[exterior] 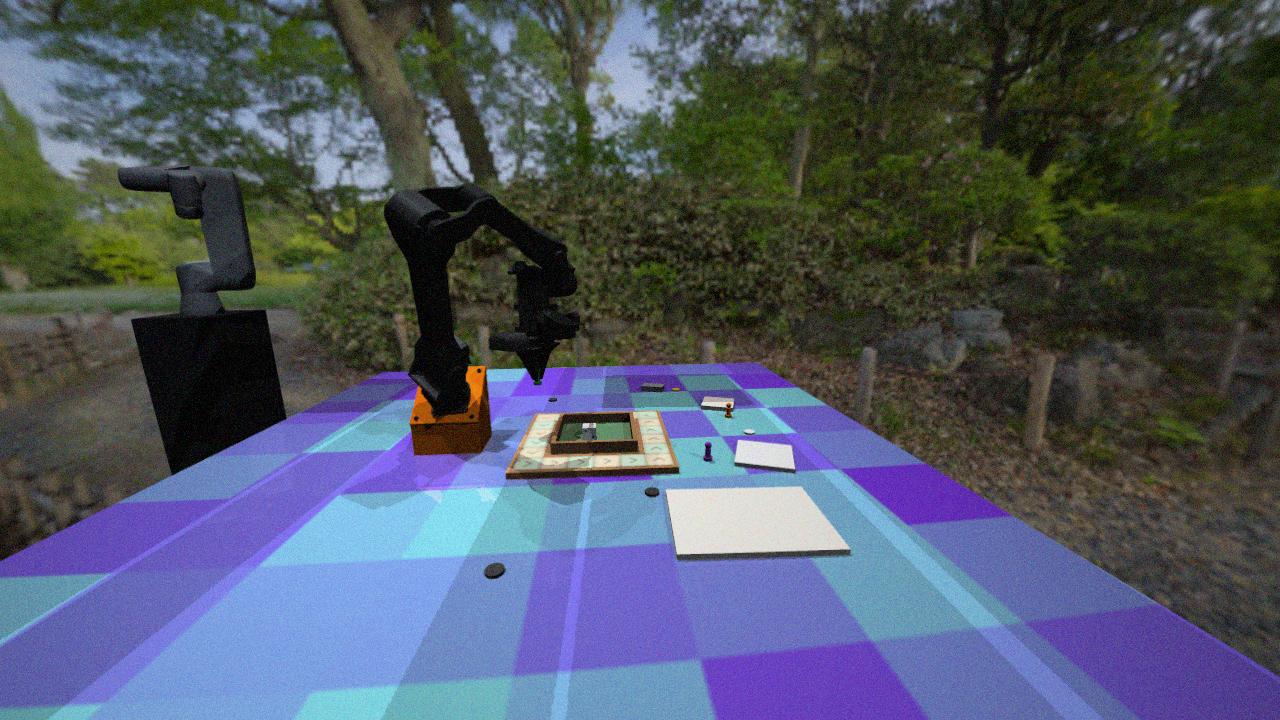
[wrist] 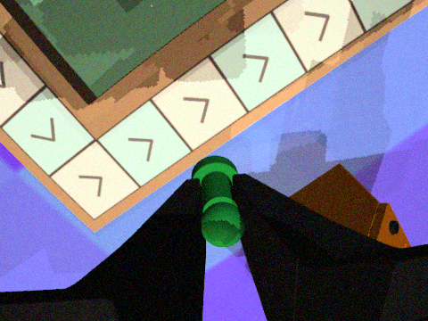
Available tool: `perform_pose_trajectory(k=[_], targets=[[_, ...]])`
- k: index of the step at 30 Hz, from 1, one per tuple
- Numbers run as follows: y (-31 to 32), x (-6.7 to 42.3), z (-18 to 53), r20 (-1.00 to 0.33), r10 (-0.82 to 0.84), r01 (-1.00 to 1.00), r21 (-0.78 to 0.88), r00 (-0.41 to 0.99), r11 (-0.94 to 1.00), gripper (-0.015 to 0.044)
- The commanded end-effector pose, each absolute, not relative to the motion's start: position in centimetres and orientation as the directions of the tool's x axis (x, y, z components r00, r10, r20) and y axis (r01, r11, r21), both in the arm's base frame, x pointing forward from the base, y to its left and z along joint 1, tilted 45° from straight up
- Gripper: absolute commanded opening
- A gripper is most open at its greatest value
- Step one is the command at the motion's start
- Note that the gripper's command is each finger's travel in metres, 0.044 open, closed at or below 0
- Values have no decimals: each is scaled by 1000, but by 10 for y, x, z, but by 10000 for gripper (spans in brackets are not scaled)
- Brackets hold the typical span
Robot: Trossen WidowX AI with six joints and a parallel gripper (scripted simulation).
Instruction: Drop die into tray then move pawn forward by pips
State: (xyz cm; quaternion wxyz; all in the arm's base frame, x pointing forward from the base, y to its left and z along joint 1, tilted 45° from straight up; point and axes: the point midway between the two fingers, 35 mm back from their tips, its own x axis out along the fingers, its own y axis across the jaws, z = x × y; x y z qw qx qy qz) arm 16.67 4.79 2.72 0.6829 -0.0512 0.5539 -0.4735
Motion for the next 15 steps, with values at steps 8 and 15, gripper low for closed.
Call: perform_pose_trajectory(k=[8, 15], targets=[[56, 167, 47, -719, -693, 599, -580, -58, 552, 0], [28, 174, 56, -735, -676, 594, -568, -55, 570, 0]])
